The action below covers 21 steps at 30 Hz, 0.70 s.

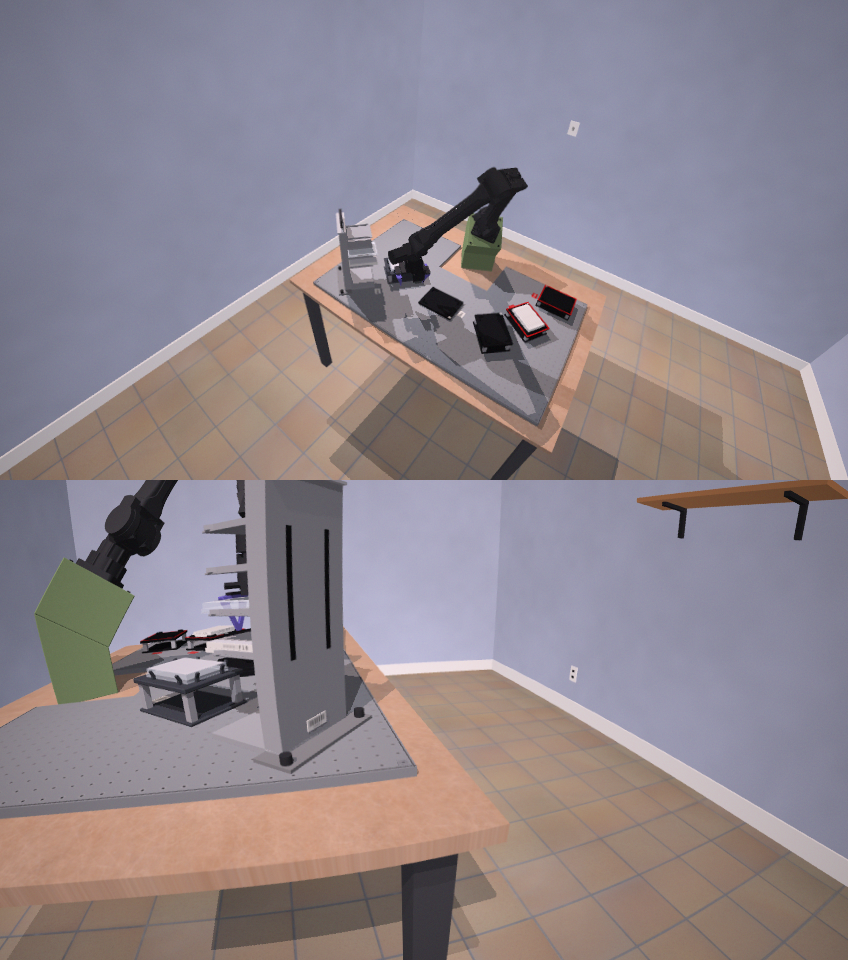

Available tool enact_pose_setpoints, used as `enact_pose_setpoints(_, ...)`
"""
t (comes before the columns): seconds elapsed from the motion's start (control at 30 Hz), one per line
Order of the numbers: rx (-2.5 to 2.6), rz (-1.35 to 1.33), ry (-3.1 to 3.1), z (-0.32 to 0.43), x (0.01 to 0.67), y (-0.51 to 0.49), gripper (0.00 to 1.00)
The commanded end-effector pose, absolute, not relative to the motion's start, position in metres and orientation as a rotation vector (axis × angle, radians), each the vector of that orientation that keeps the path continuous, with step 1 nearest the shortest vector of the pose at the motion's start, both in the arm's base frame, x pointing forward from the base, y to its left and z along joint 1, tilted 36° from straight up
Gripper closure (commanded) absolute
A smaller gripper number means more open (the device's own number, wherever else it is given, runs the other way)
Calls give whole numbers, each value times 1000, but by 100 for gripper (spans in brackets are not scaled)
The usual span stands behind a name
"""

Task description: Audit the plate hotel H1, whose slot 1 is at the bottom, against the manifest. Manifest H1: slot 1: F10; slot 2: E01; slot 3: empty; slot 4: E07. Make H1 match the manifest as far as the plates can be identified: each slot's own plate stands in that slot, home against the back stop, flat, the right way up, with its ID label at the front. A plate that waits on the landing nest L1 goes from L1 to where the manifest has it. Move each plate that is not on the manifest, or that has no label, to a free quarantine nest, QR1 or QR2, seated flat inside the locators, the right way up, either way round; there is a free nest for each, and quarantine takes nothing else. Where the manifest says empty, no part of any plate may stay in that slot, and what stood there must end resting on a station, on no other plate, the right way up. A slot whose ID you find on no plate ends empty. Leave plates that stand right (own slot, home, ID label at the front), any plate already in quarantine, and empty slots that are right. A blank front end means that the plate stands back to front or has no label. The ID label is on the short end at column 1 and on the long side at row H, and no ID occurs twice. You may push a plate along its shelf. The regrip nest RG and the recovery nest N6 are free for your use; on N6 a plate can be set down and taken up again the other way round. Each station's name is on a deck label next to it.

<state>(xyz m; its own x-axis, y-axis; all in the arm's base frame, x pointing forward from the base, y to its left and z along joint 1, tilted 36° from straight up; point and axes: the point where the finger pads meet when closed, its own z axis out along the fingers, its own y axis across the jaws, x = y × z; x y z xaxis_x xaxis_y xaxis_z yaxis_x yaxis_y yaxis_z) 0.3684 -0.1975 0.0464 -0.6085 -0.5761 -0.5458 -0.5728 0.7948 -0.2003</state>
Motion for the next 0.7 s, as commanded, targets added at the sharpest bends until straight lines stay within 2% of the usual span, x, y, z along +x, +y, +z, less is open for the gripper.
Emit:
enact_pose_setpoints(0.0, -839, -54, 2355, 66, 366, -210, 0)
enact_pose_setpoints(0.67, -844, -79, 2343, 99, 356, -221, 0)
